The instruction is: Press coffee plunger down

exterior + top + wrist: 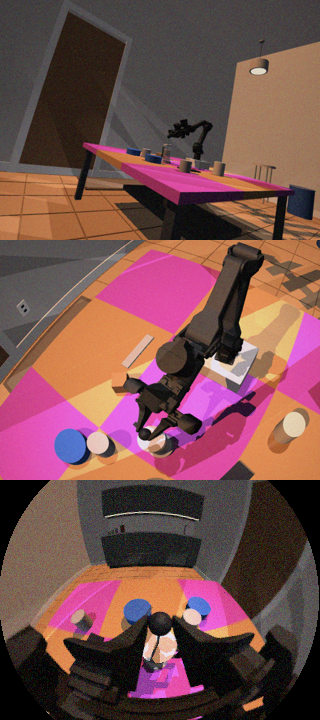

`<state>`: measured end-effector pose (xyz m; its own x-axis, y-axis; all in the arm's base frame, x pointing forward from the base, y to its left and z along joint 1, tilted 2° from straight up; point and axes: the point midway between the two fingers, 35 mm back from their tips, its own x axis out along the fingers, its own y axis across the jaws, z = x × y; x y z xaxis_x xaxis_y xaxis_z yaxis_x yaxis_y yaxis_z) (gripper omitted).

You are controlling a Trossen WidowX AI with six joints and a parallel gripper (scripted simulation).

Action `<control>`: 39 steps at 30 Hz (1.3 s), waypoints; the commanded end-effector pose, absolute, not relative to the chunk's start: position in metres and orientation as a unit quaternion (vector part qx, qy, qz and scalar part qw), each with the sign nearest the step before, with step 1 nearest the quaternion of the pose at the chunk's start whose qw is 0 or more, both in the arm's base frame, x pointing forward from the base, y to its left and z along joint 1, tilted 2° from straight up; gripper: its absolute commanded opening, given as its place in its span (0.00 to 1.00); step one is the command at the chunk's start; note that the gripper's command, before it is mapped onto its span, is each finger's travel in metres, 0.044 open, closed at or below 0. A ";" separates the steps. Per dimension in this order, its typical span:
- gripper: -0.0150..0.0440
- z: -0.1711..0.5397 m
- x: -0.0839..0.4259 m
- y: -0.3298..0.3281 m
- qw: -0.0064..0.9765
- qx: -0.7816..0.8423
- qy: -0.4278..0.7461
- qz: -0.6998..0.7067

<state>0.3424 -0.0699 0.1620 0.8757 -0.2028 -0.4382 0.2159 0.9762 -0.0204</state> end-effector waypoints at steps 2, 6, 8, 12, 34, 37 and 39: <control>0.47 0.131 0.338 -0.069 0.960 0.014 0.257 -0.105; 0.47 0.125 0.340 -0.070 0.960 0.014 0.257 -0.105; 0.47 0.123 0.342 -0.071 0.961 0.014 0.257 -0.105; 0.47 0.122 0.346 -0.072 0.961 0.014 0.257 -0.105; 0.47 0.125 0.352 -0.074 0.961 0.014 0.257 -0.105; 0.47 0.125 0.353 -0.074 0.961 0.014 0.257 -0.105; 0.47 0.126 0.353 -0.074 0.961 0.014 0.257 -0.105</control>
<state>0.3533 -0.0738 0.1304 0.8548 -0.1973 -0.4799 0.2145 0.9765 -0.0195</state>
